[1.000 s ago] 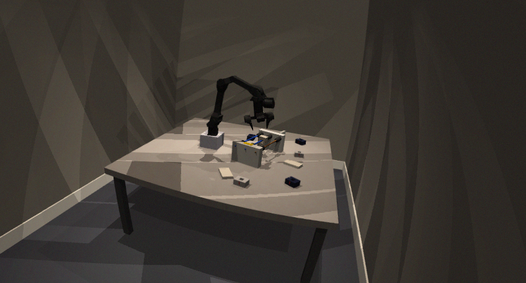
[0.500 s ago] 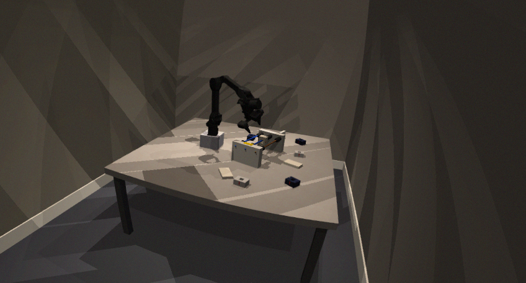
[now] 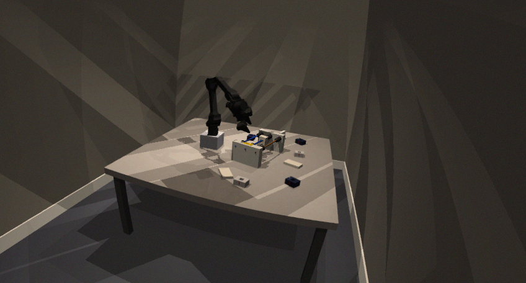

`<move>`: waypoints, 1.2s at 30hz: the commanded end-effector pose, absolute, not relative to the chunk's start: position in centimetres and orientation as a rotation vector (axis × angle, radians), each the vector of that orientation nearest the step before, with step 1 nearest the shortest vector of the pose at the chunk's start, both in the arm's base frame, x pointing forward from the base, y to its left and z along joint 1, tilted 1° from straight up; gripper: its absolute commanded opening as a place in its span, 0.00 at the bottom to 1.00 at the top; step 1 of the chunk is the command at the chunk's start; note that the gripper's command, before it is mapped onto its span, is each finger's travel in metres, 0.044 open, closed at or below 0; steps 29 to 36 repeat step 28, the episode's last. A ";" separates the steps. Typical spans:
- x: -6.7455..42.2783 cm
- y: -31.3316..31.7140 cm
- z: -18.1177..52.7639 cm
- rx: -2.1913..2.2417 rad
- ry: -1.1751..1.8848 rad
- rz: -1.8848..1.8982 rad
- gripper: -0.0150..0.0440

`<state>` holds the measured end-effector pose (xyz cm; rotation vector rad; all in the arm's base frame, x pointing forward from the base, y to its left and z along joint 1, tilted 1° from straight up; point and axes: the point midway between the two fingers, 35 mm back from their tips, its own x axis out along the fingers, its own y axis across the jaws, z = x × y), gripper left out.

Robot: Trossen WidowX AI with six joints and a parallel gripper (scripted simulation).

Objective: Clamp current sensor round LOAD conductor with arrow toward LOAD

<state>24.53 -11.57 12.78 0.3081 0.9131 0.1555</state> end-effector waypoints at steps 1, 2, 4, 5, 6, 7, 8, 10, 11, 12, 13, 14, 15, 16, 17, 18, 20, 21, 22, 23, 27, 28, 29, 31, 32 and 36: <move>22.3 -11.6 12.8 -0.134 0.699 0.300 1.00; 22.3 -11.6 12.8 -0.134 0.699 0.300 1.00; 22.3 -11.6 12.8 -0.134 0.699 0.300 1.00; 22.3 -11.6 12.8 -0.134 0.699 0.300 1.00; 22.3 -11.6 12.8 -0.134 0.699 0.300 1.00; 22.3 -11.6 12.8 -0.134 0.699 0.300 1.00; 22.9 -11.7 12.7 -0.008 0.761 0.268 1.00; 22.9 -11.7 12.7 -0.008 0.761 0.268 1.00; 22.9 -11.7 12.7 -0.008 0.761 0.268 1.00; 22.9 -11.7 12.7 -0.008 0.761 0.268 1.00; 22.9 -11.7 12.7 -0.008 0.761 0.268 1.00; 22.9 -11.7 12.7 -0.008 0.761 0.268 1.00; 22.9 -11.7 12.7 -0.008 0.761 0.268 1.00; 22.9 -11.7 12.7 -0.008 0.761 0.268 1.00; 22.9 -11.7 12.7 -0.008 0.761 0.268 1.00; 22.9 -11.7 12.7 -0.008 0.761 0.268 1.00; 22.9 -11.7 12.7 -0.008 0.761 0.268 1.00; 22.9 -11.7 12.7 -0.008 0.761 0.268 1.00; 22.9 -11.7 12.7 -0.008 0.761 0.268 1.00; 23.0 -11.7 12.8 0.005 0.767 0.265 1.00; 24.4 -11.4 12.9 0.267 0.897 0.175 1.00; 23.3 -11.5 12.7 0.114 0.818 0.232 1.00; 23.3 -11.5 12.7 0.114 0.818 0.232 1.00; 23.3 -11.5 12.7 0.114 0.818 0.232 1.00; 23.3 -11.5 12.7 0.114 0.818 0.232 1.00; 23.3 -11.5 12.7 0.114 0.818 0.232 1.00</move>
